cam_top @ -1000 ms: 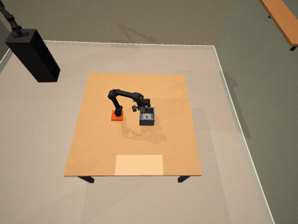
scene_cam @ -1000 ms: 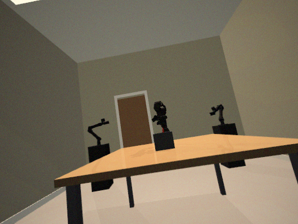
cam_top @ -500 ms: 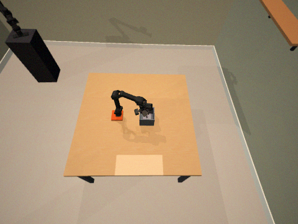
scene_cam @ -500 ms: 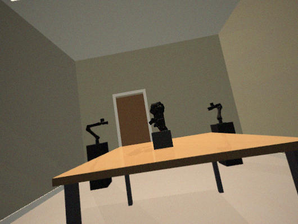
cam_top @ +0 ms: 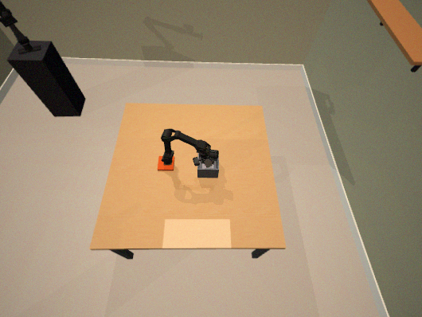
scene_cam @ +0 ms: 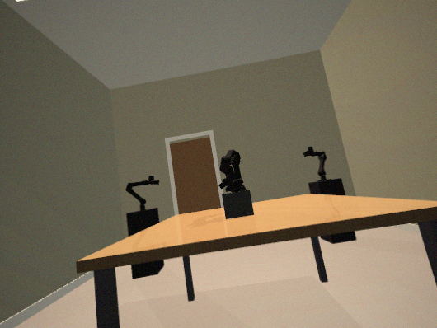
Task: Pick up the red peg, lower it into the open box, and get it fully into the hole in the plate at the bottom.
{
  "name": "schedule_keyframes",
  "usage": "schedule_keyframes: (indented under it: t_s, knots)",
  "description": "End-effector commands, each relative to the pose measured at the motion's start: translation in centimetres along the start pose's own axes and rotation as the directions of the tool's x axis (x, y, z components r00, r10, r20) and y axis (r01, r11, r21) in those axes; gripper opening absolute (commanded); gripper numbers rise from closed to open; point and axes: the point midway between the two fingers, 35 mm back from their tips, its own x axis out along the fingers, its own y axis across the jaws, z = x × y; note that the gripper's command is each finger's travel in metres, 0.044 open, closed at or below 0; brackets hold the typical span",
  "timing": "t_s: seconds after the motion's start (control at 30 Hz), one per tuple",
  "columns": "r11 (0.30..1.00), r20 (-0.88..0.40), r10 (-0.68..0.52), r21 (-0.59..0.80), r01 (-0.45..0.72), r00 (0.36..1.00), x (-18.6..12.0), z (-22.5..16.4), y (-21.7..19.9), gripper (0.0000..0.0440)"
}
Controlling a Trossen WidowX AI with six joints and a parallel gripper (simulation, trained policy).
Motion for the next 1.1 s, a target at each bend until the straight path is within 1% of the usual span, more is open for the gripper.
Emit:
schedule_keyframes:
  t_s: [0.0,0.27,0.33,0.47,0.5,0.53,0.7,1.07]
  knots:
    - [1.000,-0.013,-0.006,-0.021,0.006,1.000,1.1,0.0,0.1,0.0000]
    - [0.998,-0.019,-0.036,-0.057,0.035,0.999,3.0,0.2,-0.2,0.0000]
    - [0.997,-0.024,-0.048,-0.063,0.046,0.999,3.4,0.1,-0.4,0.0020]
    - [0.995,-0.032,-0.069,-0.074,0.067,0.997,4.1,0.1,-0.8,0.0125]
    - [0.995,-0.034,-0.073,-0.075,0.070,0.997,4.2,0.1,-0.9,0.0145]
    - [0.994,-0.037,-0.077,-0.075,0.074,0.996,4.3,0.1,-0.9,0.0156]
    - [0.994,-0.060,-0.093,-0.063,0.089,0.994,3.8,0.5,-1.3,0.0161]
    - [0.998,-0.093,-0.034,-0.056,0.029,0.995,2.2,1.6,0.1,0.0162]
